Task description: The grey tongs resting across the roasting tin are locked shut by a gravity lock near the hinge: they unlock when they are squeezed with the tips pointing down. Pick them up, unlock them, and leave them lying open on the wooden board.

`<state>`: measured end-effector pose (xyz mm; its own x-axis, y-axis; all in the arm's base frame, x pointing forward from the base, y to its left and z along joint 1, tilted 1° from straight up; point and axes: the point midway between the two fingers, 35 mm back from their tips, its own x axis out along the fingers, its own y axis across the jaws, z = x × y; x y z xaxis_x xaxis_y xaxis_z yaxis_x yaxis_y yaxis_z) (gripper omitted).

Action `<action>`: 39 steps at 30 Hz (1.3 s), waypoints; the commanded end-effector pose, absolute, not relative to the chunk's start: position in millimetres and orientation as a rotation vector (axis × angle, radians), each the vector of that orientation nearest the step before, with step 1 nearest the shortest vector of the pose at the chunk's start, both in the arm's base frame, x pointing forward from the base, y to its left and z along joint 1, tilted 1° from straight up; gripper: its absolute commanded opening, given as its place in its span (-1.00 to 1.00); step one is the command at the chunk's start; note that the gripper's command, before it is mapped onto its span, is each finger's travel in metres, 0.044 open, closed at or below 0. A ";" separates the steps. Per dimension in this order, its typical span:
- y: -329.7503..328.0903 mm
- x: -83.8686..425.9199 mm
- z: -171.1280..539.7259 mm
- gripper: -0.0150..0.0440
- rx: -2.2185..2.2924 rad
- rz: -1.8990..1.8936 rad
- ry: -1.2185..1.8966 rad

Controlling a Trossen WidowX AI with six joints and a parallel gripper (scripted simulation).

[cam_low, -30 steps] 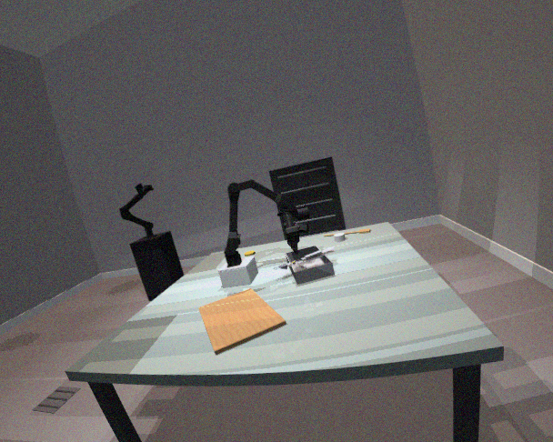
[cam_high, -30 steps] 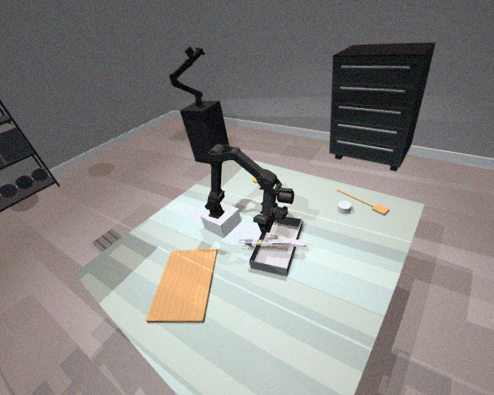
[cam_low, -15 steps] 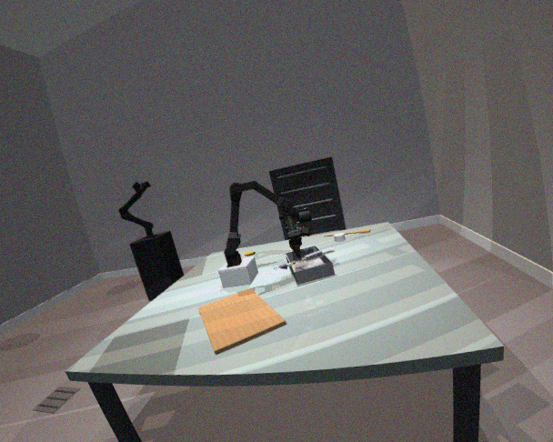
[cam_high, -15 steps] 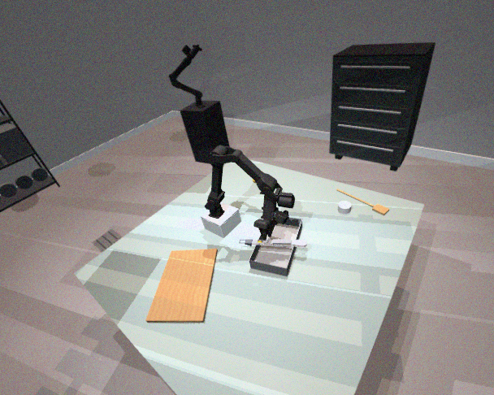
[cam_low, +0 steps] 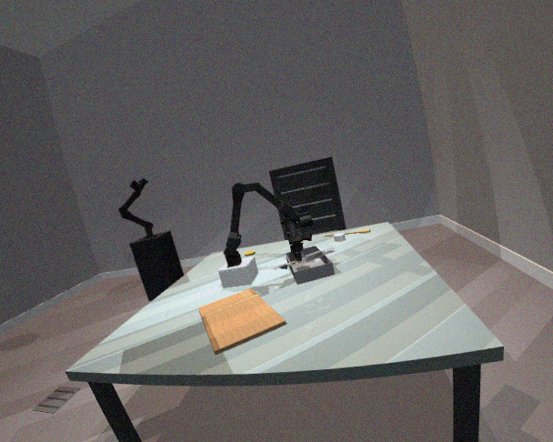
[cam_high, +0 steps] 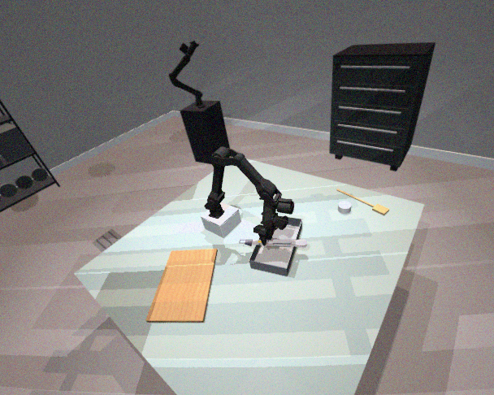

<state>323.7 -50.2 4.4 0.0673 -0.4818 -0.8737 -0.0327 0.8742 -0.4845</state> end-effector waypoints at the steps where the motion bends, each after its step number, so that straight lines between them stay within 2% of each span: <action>1: -55.1 319.6 -7.1 0.39 -0.443 -0.352 1.495; 23: -67.2 318.0 -27.4 0.39 -0.444 -0.353 1.495; 27: -66.2 321.2 -23.3 0.03 -0.434 -0.357 1.482; 39: -66.2 321.2 -23.3 -0.24 -0.434 -0.357 1.482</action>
